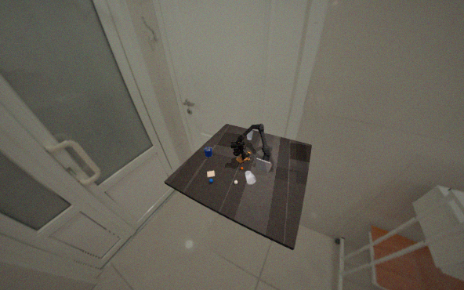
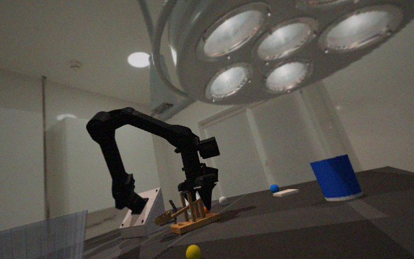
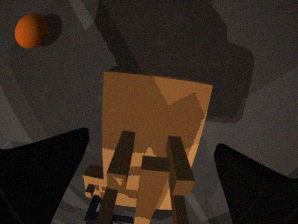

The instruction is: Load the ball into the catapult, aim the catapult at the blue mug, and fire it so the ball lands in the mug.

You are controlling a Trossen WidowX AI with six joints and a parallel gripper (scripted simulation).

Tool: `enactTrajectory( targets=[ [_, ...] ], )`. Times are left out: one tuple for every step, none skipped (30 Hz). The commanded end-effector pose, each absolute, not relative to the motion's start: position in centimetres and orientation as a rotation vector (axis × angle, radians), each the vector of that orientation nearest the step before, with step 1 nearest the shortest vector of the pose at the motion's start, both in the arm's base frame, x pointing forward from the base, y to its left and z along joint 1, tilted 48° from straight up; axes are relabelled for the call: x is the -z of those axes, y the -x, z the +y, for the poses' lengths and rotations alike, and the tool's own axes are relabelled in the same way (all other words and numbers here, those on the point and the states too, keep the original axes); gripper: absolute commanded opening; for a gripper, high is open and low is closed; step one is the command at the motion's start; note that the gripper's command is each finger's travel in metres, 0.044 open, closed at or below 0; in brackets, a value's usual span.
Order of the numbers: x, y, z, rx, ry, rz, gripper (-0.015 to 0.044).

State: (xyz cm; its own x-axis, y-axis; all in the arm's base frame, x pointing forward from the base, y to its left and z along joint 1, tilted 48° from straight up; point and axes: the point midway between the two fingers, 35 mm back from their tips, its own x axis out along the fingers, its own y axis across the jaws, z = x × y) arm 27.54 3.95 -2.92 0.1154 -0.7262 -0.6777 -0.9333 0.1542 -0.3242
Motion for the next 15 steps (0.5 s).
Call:
enactTrajectory(
  targets=[
    [3.35, -27.47, 3.31, -0.337, 1.624, 1.662, 0.0440],
    [3.37, -27.47, 3.29, -0.337, 1.624, 1.662, 0.0440],
    [3.37, -27.47, 3.29, -0.337, 1.624, 1.662, 0.0440],
    [3.37, -27.47, 3.29, -0.337, 1.624, 1.662, 0.0440],
    [3.20, -27.51, 3.57, -0.336, 1.618, 1.659, 0.0414],
    [3.20, -27.51, 3.57, -0.336, 1.618, 1.659, 0.0387],
    [3.20, -27.51, 3.57, -0.336, 1.618, 1.659, 0.0361],
    [3.20, -27.51, 3.57, -0.336, 1.618, 1.659, 0.0335],
    [3.20, -27.51, 3.57, -0.336, 1.618, 1.659, 0.0309],
    [3.20, -27.51, 3.57, -0.336, 1.618, 1.659, 0.0282],
    [3.20, -27.51, 3.57, -0.336, 1.618, 1.659, 0.0256],
    [3.20, -27.51, 3.57, -0.336, 1.618, 1.659, 0.0230],
    [3.20, -27.51, 3.57, -0.336, 1.618, 1.659, 0.0204],
    [3.20, -27.51, 3.57, -0.336, 1.618, 1.659, 0.0177],
    [3.20, -27.51, 3.57, -0.336, 1.618, 1.659, 0.0151]
  ],
)
